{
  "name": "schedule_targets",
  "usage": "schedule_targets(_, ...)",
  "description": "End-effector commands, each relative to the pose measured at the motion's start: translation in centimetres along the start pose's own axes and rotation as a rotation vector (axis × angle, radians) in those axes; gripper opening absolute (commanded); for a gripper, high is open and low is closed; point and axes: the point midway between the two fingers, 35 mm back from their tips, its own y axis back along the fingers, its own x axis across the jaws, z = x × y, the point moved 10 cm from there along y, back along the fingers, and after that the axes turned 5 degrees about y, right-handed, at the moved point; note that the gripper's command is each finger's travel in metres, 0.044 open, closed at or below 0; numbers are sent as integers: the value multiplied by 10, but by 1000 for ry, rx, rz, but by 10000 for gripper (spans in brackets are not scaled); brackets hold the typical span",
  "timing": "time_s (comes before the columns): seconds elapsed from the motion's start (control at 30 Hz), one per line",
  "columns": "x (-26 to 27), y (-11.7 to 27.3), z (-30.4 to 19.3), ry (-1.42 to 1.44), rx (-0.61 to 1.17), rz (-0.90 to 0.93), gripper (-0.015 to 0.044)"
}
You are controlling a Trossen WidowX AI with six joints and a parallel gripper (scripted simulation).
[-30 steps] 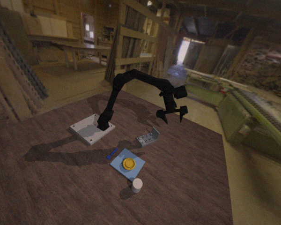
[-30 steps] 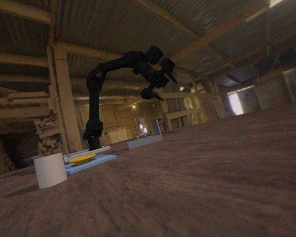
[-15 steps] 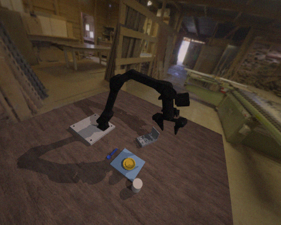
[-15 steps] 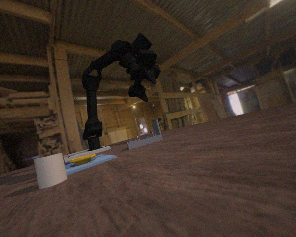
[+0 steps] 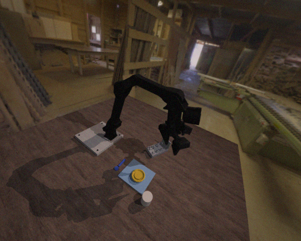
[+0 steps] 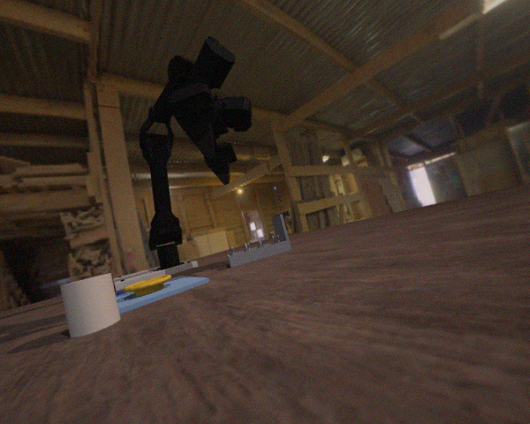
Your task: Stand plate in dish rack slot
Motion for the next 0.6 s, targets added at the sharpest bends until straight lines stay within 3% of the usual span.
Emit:
schedule_targets(0.0, -9, 4, -23, -146, 25, 32, 400)
schedule_targets(0.57, -29, 17, -107, -704, 147, 145, 400)
